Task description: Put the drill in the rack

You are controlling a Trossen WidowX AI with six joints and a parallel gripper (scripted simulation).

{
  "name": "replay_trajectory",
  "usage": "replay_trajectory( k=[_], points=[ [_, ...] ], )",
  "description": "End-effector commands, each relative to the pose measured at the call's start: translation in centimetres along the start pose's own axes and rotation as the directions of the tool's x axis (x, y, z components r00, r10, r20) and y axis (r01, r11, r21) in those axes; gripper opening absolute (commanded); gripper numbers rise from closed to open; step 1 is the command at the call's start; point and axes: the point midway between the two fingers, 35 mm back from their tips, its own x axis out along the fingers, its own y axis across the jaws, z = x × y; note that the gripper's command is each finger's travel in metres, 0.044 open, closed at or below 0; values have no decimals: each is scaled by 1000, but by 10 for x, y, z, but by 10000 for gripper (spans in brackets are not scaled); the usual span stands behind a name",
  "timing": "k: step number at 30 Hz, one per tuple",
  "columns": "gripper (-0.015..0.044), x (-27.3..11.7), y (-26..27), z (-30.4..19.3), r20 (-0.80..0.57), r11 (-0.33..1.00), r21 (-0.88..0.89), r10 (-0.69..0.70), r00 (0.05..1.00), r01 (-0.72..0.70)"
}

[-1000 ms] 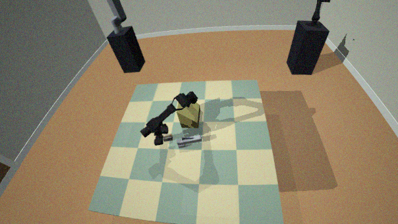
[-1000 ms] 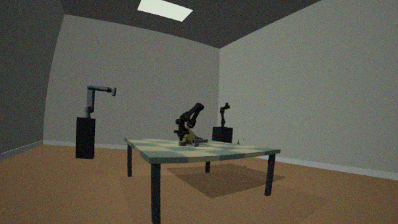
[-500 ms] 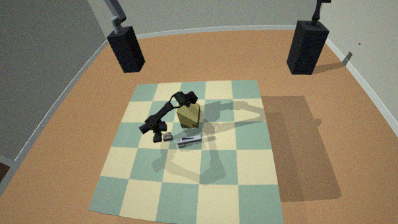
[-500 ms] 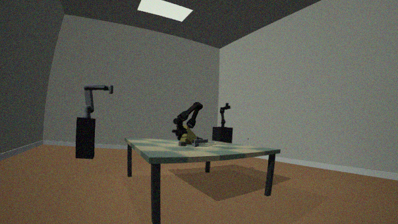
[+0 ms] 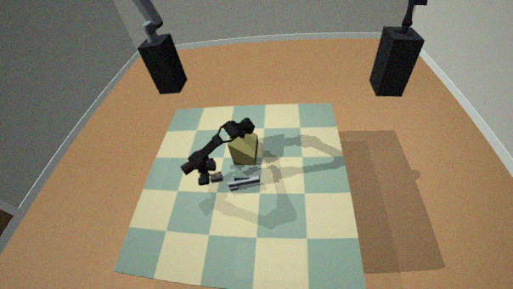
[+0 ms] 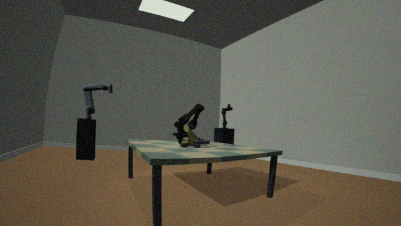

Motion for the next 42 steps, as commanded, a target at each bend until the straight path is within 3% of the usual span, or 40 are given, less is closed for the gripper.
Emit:
replay_trajectory(
  k=[1, 23, 39, 42],
  points=[
    [0, 4, 0, 0, 2, 1000, 6, -8, 1000, 8],
    [0, 33, -1, 1, 3, 1000, 6, -9, 1000, 9],
    [420, 28, -1, 1, 2, 1000, 2, -5, 1000, 5],
    [440, 20, -1, 0, 2, 1000, 3, -6, 1000, 6]
  ],
)
